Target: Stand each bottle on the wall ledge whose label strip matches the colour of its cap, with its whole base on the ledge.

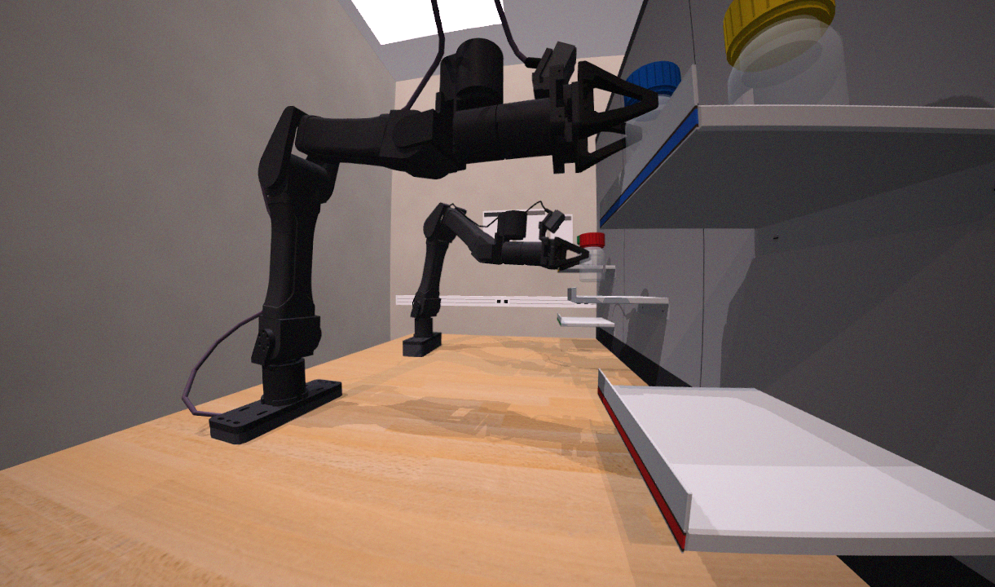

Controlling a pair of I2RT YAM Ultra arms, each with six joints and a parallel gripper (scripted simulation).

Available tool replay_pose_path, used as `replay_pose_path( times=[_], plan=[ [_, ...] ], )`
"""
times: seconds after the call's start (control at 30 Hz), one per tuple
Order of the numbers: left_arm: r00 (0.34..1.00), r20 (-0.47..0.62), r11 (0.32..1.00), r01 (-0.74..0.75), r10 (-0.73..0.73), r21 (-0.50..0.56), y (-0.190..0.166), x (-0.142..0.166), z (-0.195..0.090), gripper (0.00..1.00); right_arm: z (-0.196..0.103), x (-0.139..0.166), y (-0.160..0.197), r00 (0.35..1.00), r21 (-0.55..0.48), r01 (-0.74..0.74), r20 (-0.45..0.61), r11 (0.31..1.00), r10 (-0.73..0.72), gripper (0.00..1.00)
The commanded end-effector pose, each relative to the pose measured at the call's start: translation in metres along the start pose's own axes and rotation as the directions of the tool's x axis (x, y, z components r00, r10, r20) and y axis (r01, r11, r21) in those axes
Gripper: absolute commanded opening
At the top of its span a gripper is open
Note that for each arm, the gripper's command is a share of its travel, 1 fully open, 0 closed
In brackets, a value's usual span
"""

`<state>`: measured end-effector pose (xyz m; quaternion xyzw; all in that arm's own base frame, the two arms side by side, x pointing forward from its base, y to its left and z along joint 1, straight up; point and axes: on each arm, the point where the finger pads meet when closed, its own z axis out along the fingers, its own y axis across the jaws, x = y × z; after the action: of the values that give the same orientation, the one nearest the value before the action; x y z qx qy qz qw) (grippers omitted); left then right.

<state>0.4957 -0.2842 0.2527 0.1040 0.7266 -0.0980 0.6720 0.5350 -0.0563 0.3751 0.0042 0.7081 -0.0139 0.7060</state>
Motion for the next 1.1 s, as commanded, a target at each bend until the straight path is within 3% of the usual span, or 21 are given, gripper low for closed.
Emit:
replay_pose_path(
  times=[0.0,0.43,0.93,1.03,1.07],
  plan=[
    [0.998,0.057,1.0,0.009,-0.01,0.001,0.004,-0.006,0.001,0.5,-0.003,-0.02,0.004,0.997,-0.003,0.01,0.082,1.0,-0.01,0.49],
    [1.0,0.03,1.0,0.0,0.0,0.0,0.004,0.021,0.004,0.5,-0.001,0.001,0.004,0.998,-0.004,0.008,0.066,1.0,-0.008,0.49],
    [0.999,0.05,1.0,0.013,-0.013,0.0,0.002,0.011,0.003,0.5,-0.001,-0.001,0.004,0.998,-0.004,0.008,0.068,1.0,-0.008,0.49],
    [0.999,0.05,1.0,0.013,-0.013,0.0,0.002,0.011,0.003,0.84,0.0,0.009,0.004,0.998,-0.005,0.004,0.064,1.0,-0.003,0.49],
    [0.999,0.05,1.0,0.013,-0.013,0.0,0.002,0.011,0.003,0.88,0.002,0.016,0.004,0.999,-0.005,0.001,0.052,1.0,-0.001,0.49]
  ],
)
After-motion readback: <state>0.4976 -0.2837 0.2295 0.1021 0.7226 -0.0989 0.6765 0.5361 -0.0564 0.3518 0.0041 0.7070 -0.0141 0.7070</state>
